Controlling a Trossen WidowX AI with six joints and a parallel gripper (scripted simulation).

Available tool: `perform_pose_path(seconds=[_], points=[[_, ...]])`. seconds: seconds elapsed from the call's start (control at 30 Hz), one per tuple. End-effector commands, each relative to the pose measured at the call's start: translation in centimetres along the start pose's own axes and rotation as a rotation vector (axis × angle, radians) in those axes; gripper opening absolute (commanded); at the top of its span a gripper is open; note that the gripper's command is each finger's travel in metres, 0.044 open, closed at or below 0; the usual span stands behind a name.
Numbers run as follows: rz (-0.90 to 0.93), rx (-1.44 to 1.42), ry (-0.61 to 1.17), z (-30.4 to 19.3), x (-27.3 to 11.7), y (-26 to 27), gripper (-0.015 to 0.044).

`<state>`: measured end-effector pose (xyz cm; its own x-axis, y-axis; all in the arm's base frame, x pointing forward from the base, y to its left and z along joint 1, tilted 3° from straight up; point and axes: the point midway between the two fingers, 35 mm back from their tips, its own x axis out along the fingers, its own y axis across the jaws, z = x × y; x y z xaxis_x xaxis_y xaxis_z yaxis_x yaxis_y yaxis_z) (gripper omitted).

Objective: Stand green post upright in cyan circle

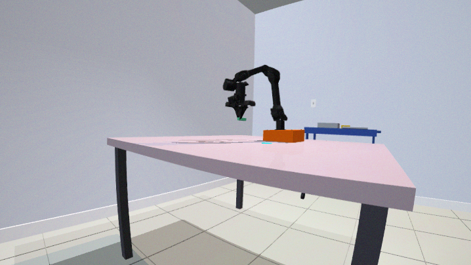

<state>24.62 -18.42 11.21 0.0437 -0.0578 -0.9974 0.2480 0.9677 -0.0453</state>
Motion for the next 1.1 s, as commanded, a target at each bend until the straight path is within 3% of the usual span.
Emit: perform_pose_path(seconds=[0.0, 1.07], points=[[0.001, -0.072, 0.011, -0.1, 0.1, 1.6, 0.0023], [0.012, -0.511, 0.01, -1.4, -0.8, 11.1, 0.0023]])
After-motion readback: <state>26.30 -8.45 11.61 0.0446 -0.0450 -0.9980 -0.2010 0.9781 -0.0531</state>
